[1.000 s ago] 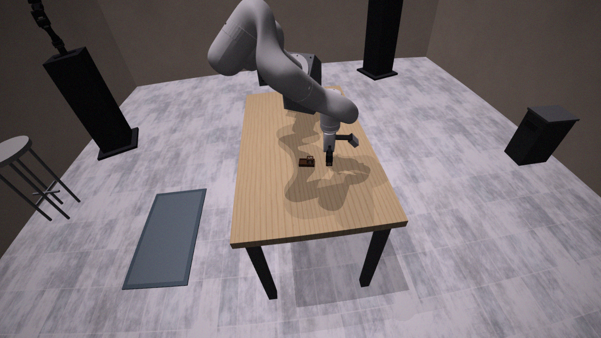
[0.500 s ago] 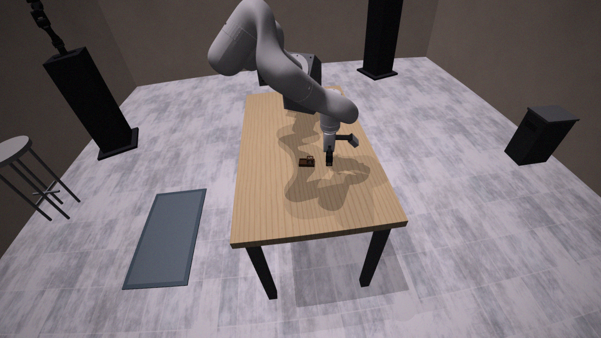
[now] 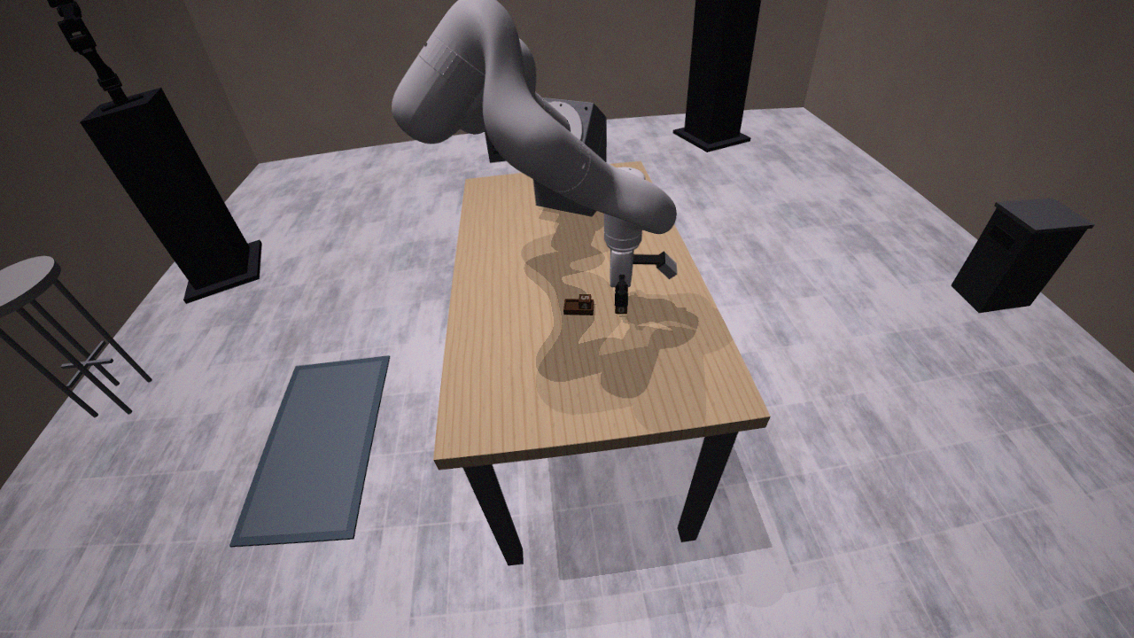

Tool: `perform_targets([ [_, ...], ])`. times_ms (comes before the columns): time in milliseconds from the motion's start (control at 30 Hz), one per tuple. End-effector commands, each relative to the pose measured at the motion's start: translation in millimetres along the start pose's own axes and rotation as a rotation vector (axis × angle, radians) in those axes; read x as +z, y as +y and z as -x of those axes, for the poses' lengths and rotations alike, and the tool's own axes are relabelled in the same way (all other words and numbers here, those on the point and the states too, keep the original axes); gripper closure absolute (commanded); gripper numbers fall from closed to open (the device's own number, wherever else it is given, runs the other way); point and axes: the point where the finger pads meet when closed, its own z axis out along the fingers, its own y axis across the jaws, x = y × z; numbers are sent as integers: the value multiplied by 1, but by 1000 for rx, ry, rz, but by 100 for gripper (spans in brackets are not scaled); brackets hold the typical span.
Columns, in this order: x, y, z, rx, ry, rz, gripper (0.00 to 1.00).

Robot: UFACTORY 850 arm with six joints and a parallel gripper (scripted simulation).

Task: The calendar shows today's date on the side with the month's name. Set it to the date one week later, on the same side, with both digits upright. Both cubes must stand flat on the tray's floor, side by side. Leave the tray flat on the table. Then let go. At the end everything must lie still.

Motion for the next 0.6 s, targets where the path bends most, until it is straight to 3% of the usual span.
perform_targets([
  [0,0,0,0,0,1,1,53],
  [567,8,0,0,0,1,1,53],
])
